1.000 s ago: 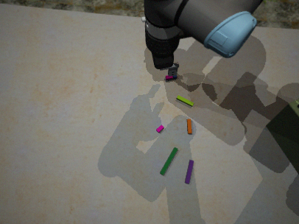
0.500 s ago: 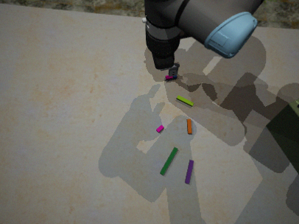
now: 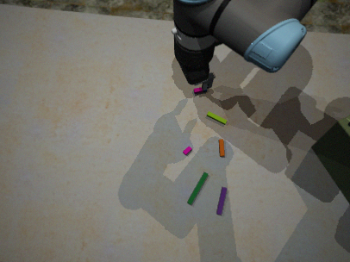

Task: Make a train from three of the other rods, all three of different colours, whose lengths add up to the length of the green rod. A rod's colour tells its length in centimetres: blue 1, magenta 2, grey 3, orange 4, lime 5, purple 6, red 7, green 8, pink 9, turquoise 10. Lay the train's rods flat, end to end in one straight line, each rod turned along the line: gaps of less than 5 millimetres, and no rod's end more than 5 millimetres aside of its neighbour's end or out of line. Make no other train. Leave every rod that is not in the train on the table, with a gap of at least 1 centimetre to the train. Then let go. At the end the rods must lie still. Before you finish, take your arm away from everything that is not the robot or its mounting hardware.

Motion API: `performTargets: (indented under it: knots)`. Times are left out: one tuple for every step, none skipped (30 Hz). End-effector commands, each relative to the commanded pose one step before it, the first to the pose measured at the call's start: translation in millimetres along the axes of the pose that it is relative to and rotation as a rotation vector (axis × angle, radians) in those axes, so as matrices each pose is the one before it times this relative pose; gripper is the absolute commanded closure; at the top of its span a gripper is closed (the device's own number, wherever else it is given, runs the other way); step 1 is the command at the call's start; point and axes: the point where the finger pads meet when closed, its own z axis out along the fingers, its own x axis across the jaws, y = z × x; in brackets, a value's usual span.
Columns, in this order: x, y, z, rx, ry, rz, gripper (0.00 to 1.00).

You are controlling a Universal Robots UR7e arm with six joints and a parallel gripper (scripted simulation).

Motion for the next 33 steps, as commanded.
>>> performTargets:
  knots:
    - [1.8,-2.0,0.96,-0.00061,-0.00108,-0.10949,0.0]
    - [0.0,0.0,0.0,0.0,0.0,0.0,0.0]
    - [0.61,-0.47,0.33,0.0,0.0,-0.02869,0.0]
    - [0.65,-0.45,0.35,0.0,0.0,-0.02992,0.0]
    - [0.69,-0.42,0.36,0.0,0.0,-0.03112,0.0]
    - [0.73,-0.39,0.37,0.0,0.0,-0.03228,0.0]
    - [0.77,-0.35,0.38,0.0,0.0,-0.03341,0.0]
    - [0.81,-0.31,0.38,0.0,0.0,-0.0345,0.0]
    - [0.76,-0.23,0.35,0.0,0.0,-0.03167,0.0]
    - [0.67,-0.17,0.31,0.0,0.0,-0.02797,0.0]
    - [0.72,-0.13,0.32,0.0,0.0,-0.02951,0.0]
    - [0.73,-0.09,0.32,0.0,0.0,-0.03002,0.0]
    - [0.73,-0.05,0.32,0.0,0.0,-0.02979,0.0]
    - [0.73,-0.01,0.31,0.0,0.0,-0.02964,0.0]
    - [0.73,0.04,0.31,0.0,0.0,-0.02965,0.0]
    - [0.73,0.08,0.31,0.0,0.0,-0.02968,0.0]
    - [0.73,0.12,0.3,0.0,0.0,-0.02968,0.0]
    - [0.0,0.0,0.0,0.0,0.0,0.0,0.0]
    - [0.0,0.0,0.0,0.0,0.0,0.0,0.0]
    - [1.02,0.24,0.42,0.0,0.0,-0.04145,0.0]
    - [1.03,0.33,0.42,0.0,0.0,-0.04207,0.0]
    - [1.03,0.42,0.42,0.0,0.0,-0.04263,0.0]
    - [0.57,0.28,0.23,0.0,0.0,-0.02401,0.0]
    - [0.65,0.36,0.27,0.0,0.0,-0.02751,0.0]
    - [0.71,0.44,0.29,0.0,0.0,-0.03059,0.0]
    - [0.69,0.48,0.29,0.0,0.0,-0.03028,0.0]
    - [0.66,0.51,0.28,0.0,0.0,-0.02962,0.0]
    - [0.65,0.55,0.27,0.0,0.0,-0.02957,0.0]
    - [0.63,0.59,0.27,0.0,0.0,-0.02968,0.0]
    - [0.62,0.63,0.27,0.0,0.0,-0.0297,0.0]
    - [0.6,0.67,0.27,0.0,0.0,-0.02968,0.0]
    - [0.58,0.71,0.26,0.0,0.0,-0.02967,0.0]
    - [0.56,0.75,0.26,0.0,0.0,-0.02968,0.0]
